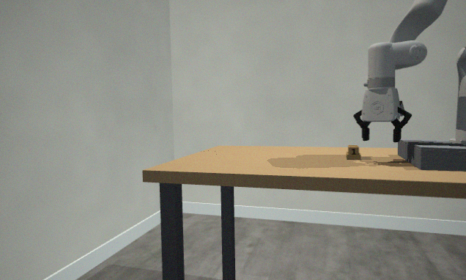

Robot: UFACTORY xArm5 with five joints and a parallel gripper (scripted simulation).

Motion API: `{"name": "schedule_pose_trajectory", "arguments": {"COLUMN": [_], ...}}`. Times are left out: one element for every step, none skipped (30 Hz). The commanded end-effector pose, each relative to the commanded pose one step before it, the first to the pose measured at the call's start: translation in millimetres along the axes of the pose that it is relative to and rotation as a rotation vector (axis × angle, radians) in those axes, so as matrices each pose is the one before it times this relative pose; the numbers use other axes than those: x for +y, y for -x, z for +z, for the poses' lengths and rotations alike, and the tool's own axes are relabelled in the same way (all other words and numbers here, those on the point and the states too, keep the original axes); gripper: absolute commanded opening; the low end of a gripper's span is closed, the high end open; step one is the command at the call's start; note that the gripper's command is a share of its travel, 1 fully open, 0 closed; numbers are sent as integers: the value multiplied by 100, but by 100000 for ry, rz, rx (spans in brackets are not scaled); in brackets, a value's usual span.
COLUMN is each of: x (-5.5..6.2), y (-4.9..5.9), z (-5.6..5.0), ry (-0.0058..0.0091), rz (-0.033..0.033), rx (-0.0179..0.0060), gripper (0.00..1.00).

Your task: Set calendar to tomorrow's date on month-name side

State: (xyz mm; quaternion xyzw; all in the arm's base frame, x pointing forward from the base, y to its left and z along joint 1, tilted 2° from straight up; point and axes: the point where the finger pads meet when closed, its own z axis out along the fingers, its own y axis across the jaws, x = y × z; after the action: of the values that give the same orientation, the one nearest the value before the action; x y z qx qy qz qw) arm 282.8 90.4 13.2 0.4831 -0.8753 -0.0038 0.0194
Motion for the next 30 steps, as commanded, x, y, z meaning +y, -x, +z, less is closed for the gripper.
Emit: {"name": "schedule_pose_trajectory", "arguments": {"x": [-236,0,0,0,0,0,0,-1,-1,-1,-1,-1,-1,0,0,0,0,0,0,0,0,0,0,0,0,0,0,0,0,0], "y": [276,-1,0,0,0,0,0,0,1,1,1,1,0,0,0,0,0,0,0,0,0,0,0,0,0,0,0,0,0,0], "z": [760,65,26,4,1,8,19,33,47,60,71,79,83,83,79,71,0,0,60,47,33,19,8,1,0,0,0,0,0,0], "ry": [-345,0,0,0,0,0,0,0,0,0,0,0,0,0,0,0,0,0,0,0,0,0,0,0,0,0,0,0,0,0], "rz": [-8,0,0,0,0,0,0,0,0,0,0,0,0,0,0,0,0,0,0,0,0,0,0,0,0,0,0,0,0,0], "rx": [-412,0,0,0,0,0,0,0,0,0,0,0,0,0,0,0,0,0,0,0,0,0,0,0,0,0,0,0,0,0], "gripper": [100,100,100,100,100,100,100,100,100,100,100,100,100,100,100,100,100,100,100,100,100,100,100,100,100,100,100,100,100,100]}}
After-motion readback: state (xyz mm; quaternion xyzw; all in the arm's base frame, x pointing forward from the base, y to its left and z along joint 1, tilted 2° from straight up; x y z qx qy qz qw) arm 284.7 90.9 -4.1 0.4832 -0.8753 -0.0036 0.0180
